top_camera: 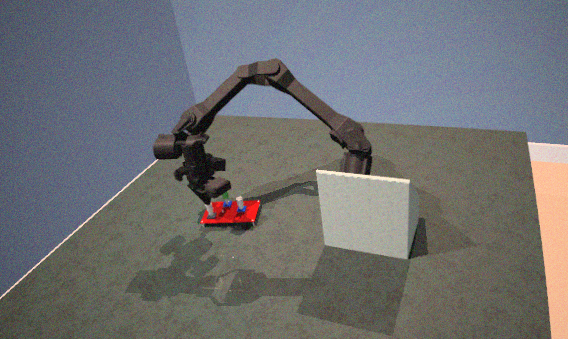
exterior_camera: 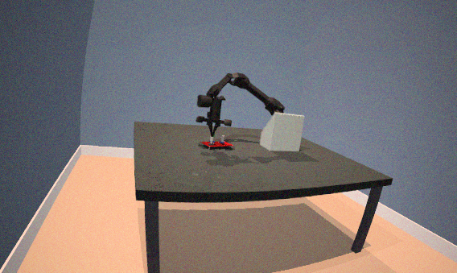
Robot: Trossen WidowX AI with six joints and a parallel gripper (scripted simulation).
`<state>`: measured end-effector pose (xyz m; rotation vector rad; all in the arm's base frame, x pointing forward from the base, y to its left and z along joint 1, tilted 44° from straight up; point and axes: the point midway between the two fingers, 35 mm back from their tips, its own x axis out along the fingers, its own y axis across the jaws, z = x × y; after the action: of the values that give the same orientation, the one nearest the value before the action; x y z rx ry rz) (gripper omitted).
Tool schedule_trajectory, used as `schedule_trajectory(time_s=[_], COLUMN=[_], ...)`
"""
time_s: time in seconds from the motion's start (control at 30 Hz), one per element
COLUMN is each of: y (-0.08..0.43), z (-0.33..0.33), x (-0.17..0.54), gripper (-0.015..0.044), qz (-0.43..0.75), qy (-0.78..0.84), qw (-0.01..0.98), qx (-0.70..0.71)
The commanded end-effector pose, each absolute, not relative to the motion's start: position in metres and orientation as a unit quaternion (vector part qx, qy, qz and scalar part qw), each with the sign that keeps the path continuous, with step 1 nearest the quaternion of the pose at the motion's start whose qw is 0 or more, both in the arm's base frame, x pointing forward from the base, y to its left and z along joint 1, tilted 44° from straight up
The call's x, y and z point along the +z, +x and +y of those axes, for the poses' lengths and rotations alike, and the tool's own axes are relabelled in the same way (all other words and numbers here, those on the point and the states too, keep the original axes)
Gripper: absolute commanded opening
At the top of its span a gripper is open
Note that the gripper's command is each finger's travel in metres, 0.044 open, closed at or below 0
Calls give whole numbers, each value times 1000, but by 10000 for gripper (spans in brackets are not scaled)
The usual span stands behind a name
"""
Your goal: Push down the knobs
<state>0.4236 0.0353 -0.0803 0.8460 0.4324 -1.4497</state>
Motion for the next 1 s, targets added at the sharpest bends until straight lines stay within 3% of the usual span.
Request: schedule_trajectory(time_s=[0.0, 0.6, 0.97], y=[426, 423, 410], z=[31, 48, 43], x=[-81, -63, -62], gripper=[0, 0, 289], qz=[184, 184, 184], qy=[377, 378, 375], qw=[642, 642, 643], qx=[-641, -641, -642])
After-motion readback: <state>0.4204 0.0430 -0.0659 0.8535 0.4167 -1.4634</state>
